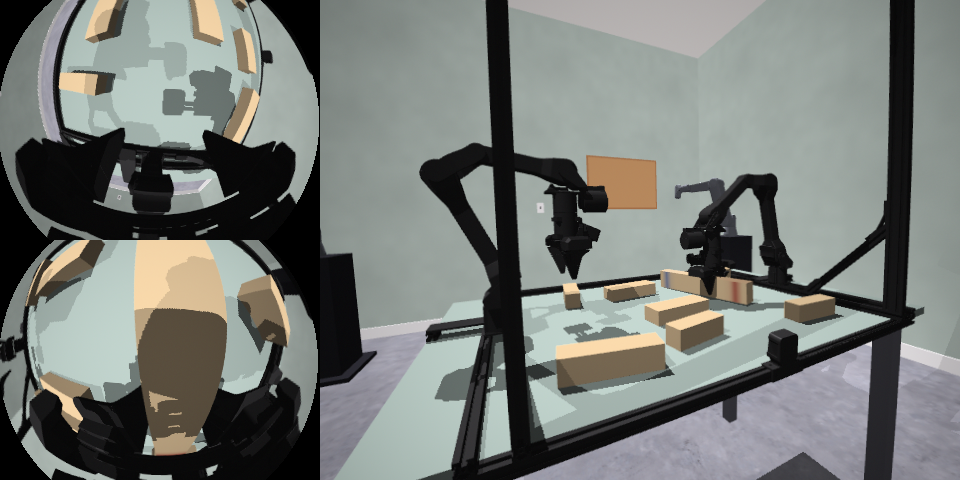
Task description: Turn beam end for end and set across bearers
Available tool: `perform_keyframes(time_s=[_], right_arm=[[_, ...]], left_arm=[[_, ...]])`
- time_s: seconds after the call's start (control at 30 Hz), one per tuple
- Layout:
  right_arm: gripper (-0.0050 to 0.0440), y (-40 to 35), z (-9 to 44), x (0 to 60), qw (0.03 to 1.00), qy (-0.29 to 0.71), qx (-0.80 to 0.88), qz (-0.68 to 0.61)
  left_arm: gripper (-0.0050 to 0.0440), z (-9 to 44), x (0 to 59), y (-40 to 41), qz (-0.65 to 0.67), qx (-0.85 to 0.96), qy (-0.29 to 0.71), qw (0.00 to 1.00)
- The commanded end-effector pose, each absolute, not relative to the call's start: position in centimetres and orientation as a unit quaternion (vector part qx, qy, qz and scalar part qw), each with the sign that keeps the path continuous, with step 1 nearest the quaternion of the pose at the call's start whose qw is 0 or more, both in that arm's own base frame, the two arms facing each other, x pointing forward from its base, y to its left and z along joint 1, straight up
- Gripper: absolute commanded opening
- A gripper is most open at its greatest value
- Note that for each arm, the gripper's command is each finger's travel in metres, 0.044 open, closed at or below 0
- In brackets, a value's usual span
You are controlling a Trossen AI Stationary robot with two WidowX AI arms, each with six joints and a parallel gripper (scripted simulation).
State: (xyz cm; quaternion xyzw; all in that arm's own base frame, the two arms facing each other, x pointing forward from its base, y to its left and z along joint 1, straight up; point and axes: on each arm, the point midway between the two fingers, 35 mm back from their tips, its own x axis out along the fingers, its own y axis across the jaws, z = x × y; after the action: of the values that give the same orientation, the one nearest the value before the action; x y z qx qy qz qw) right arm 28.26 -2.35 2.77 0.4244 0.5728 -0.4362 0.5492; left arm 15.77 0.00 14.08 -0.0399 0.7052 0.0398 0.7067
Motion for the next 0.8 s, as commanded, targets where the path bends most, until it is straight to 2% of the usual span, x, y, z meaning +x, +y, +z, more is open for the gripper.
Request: perform_keyframes(time_s=[0.0,0.77], right_arm=[[0.0000,-2.4,4.3,28.7,0.560,0.560,0.432,-0.432],[0.0000,-2.3,7.5,27.9,0.560,0.560,0.432,-0.432]], left_arm=[[0.0440,14.1,15.7,0.0,0.041,-0.041,0.706,0.706],[0.0440,14.1,15.7,0.0,0.041,-0.041,0.706,0.706]])
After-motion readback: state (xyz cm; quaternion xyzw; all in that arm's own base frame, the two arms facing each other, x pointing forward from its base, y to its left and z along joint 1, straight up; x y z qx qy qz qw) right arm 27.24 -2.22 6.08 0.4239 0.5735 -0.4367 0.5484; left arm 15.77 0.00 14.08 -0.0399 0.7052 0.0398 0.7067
